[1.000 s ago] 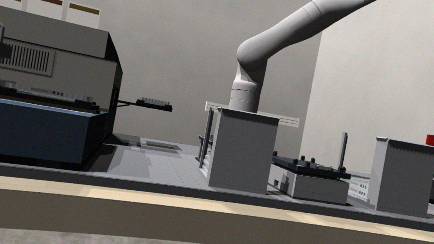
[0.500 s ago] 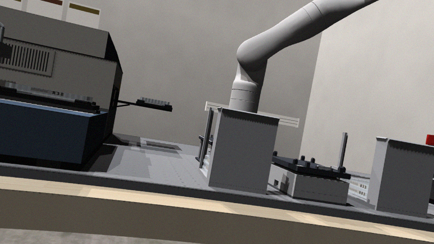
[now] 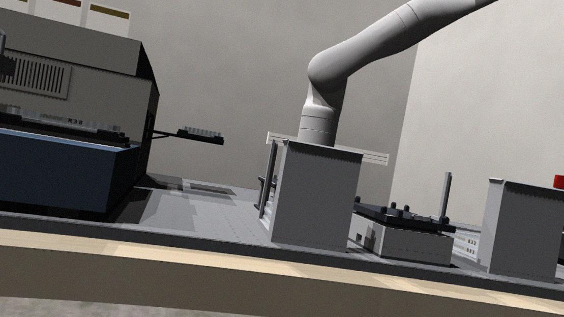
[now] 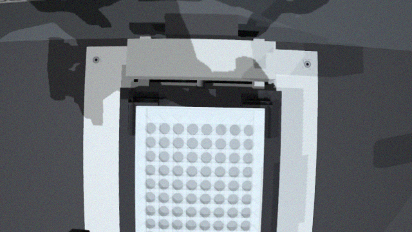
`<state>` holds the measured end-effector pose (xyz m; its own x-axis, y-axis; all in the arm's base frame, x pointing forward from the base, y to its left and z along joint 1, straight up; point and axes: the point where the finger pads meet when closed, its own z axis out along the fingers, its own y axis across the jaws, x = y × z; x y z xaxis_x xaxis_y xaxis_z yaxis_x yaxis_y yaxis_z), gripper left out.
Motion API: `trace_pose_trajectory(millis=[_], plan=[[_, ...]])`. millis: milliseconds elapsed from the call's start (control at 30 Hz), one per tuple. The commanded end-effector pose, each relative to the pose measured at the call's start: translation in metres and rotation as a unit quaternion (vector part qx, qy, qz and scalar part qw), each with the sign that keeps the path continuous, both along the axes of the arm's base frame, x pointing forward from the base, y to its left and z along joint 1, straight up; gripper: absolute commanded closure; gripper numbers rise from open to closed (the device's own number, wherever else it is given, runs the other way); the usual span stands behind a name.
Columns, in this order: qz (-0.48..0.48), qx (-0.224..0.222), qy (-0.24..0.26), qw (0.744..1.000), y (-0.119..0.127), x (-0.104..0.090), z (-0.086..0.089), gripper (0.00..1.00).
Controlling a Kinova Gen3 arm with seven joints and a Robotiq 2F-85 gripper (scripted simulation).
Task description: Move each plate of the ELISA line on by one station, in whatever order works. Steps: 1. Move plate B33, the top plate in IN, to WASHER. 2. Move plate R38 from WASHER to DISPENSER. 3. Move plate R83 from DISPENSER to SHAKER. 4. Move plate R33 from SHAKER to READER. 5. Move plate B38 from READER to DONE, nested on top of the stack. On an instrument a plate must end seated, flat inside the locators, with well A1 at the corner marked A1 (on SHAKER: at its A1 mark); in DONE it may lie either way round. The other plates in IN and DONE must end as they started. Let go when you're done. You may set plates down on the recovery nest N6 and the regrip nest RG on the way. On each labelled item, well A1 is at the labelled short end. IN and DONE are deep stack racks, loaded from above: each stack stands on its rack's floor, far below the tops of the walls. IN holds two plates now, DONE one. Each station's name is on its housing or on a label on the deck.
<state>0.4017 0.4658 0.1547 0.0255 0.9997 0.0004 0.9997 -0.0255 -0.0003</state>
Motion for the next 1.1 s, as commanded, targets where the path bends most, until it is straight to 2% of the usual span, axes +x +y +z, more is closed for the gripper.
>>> trace_pose_trajectory(millis=[0, 1067], plan=[[0.000, 0.001, -0.001, 1.000, 0.000, 0.000, -0.003, 0.00], [0.000, 0.001, -0.001, 1.000, 0.001, 0.000, -0.040, 0.00]])
